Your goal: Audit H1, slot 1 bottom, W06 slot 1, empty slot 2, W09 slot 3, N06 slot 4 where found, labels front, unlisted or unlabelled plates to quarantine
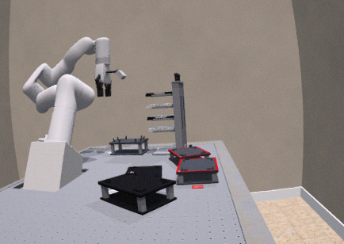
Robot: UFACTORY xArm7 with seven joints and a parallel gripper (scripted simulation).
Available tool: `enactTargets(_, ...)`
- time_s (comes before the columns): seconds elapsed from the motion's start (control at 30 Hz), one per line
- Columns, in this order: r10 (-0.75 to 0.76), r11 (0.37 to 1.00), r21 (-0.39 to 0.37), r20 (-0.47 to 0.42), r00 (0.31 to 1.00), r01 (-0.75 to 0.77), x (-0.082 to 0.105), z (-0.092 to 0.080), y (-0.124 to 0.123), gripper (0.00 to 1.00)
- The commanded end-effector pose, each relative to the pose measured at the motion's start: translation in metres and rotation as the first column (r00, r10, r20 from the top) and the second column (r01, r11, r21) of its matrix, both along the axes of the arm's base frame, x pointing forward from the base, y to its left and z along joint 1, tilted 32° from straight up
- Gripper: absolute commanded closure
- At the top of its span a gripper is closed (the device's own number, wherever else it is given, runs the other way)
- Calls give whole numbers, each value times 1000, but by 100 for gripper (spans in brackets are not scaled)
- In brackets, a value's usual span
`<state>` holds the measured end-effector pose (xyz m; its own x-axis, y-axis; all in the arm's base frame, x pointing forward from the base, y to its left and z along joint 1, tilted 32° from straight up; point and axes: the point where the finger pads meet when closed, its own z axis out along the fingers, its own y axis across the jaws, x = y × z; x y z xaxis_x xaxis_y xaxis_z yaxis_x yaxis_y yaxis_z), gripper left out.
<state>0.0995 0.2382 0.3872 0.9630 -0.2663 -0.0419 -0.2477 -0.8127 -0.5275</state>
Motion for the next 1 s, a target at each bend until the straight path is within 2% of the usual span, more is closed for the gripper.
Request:
enactTargets(0.0,1,1000,1,1,1000,-1,-1,9,-5,0)
enactTargets(0.97,1,1000,1,1,1000,-1,-10,83,-50,0)
